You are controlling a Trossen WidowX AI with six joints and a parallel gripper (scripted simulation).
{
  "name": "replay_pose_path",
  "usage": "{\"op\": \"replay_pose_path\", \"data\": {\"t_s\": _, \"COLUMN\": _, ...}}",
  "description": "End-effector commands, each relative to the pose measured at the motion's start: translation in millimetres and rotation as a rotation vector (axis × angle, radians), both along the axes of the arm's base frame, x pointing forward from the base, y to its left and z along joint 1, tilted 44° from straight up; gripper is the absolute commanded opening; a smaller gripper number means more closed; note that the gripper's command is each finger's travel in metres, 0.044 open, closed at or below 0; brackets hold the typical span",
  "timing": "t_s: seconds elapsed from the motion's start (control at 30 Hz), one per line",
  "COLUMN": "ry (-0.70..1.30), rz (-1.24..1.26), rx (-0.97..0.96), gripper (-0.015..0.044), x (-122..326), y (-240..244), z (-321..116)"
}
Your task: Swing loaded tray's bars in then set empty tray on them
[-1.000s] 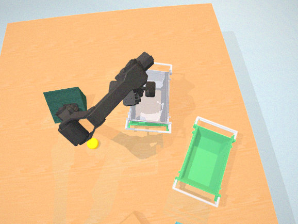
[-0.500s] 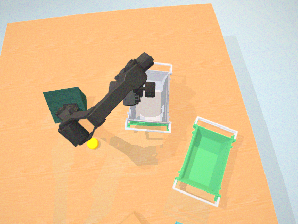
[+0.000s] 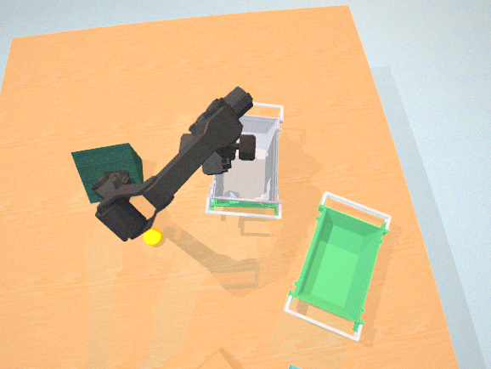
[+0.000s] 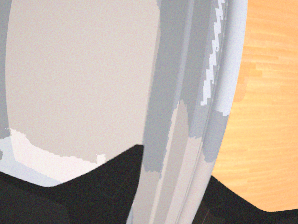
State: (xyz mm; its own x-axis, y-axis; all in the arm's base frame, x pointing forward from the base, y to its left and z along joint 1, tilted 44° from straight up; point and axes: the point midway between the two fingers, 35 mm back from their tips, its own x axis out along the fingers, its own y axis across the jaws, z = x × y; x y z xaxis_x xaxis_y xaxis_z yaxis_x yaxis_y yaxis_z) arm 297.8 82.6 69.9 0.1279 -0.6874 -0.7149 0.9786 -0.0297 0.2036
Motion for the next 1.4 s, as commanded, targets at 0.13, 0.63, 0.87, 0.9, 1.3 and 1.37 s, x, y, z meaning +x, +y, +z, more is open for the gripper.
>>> {"op": "replay_pose_path", "data": {"t_s": 0.13, "ry": 0.044, "rz": -0.018, "rx": 0.005, "gripper": 0.0000, "x": -4.7, "y": -5.7, "z": -8.5}}
{"op": "replay_pose_path", "data": {"t_s": 0.63, "ry": 0.044, "rz": -0.018, "rx": 0.005, "gripper": 0.0000, "x": -4.7, "y": -5.7, "z": -8.5}}
{"op": "replay_pose_path", "data": {"t_s": 0.87, "ry": 0.044, "rz": -0.018, "rx": 0.005, "gripper": 0.0000, "x": -4.7, "y": -5.7, "z": -8.5}}
{"op": "replay_pose_path", "data": {"t_s": 0.9, "ry": 0.044, "rz": -0.018, "rx": 0.005, "gripper": 0.0000, "x": -4.7, "y": -5.7, "z": -8.5}}
{"op": "replay_pose_path", "data": {"t_s": 1.3, "ry": 0.011, "rz": -0.006, "rx": 0.002, "gripper": 0.0000, "x": -1.1, "y": -1.8, "z": -2.3}}
{"op": "replay_pose_path", "data": {"t_s": 1.37, "ry": 0.041, "rz": -0.017, "rx": 0.005, "gripper": 0.0000, "x": -4.3, "y": -5.3, "z": -7.9}}
